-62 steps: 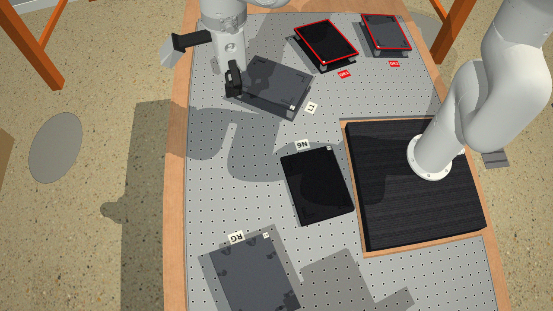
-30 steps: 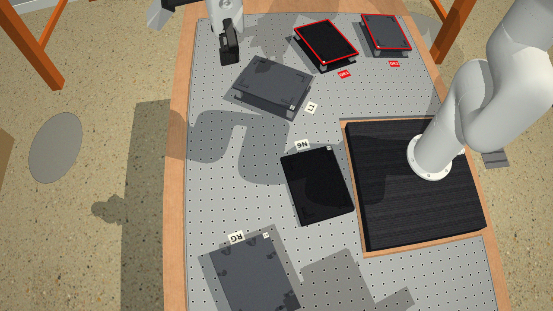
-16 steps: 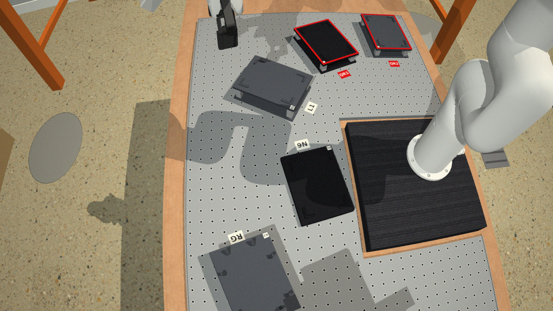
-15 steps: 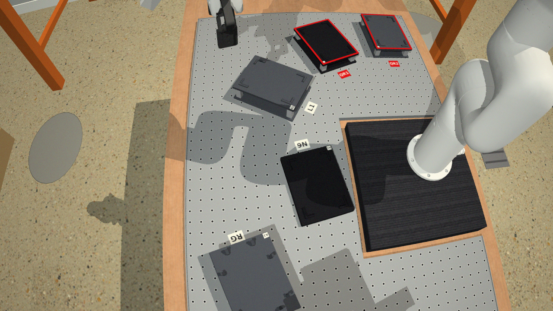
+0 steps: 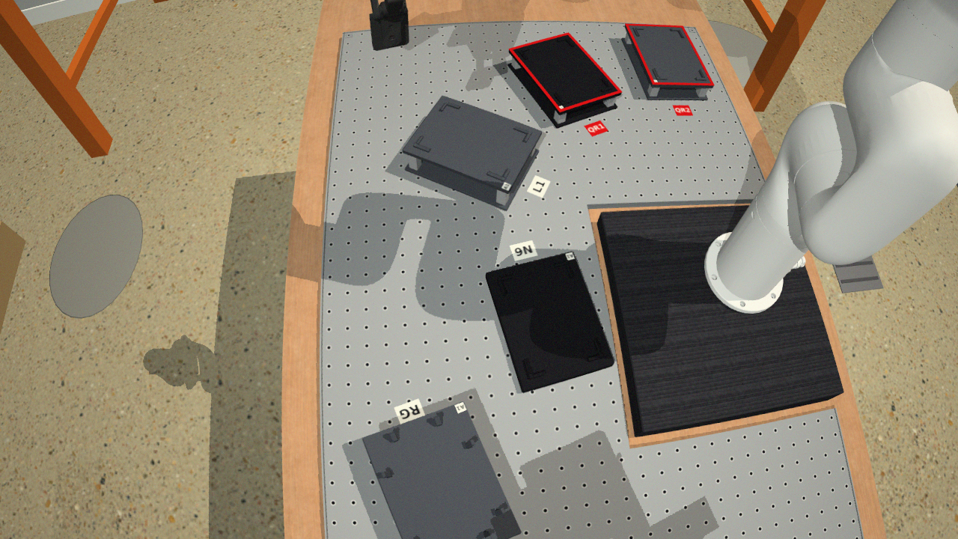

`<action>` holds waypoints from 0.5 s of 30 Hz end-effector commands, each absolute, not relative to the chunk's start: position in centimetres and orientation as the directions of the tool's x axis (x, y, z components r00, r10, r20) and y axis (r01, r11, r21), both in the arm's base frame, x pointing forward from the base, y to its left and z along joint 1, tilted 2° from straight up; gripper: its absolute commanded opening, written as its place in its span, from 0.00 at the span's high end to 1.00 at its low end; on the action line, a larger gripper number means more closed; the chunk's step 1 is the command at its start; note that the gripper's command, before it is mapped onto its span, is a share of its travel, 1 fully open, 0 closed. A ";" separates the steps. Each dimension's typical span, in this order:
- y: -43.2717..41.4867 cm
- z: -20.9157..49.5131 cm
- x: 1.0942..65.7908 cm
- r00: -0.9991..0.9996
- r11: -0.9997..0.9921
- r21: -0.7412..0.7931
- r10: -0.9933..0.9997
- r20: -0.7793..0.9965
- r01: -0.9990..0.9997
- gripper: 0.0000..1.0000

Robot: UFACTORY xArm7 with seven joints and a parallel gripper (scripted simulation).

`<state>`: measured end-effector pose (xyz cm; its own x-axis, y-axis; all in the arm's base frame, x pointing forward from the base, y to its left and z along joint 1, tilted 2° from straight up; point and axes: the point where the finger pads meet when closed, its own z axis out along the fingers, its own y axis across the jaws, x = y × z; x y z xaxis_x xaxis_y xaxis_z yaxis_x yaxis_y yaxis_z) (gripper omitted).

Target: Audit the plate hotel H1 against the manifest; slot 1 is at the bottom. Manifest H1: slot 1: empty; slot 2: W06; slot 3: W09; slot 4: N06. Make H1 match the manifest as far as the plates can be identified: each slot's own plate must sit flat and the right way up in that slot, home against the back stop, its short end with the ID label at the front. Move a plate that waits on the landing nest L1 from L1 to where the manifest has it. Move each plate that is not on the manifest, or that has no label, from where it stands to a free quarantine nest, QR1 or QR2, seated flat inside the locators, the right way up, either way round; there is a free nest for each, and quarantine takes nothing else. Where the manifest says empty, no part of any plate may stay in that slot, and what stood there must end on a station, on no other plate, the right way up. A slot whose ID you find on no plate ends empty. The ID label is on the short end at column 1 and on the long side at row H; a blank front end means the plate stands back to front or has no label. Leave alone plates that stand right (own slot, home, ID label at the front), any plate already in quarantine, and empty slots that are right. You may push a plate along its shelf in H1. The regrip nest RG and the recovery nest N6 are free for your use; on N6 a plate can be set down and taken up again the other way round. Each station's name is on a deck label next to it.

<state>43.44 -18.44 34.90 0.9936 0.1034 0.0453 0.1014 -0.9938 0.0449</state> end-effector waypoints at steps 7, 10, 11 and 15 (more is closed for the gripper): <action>-18.4 38.8 43.4 0.993 -0.994 0.047 0.104 0.049 0.101 0.00; -18.4 39.1 43.4 0.993 -0.994 0.047 0.104 0.049 0.101 0.00; -18.3 39.4 43.4 0.993 -0.994 0.047 0.104 0.049 0.101 0.00; -18.3 40.7 43.4 0.993 -0.994 0.047 0.104 0.049 0.101 0.00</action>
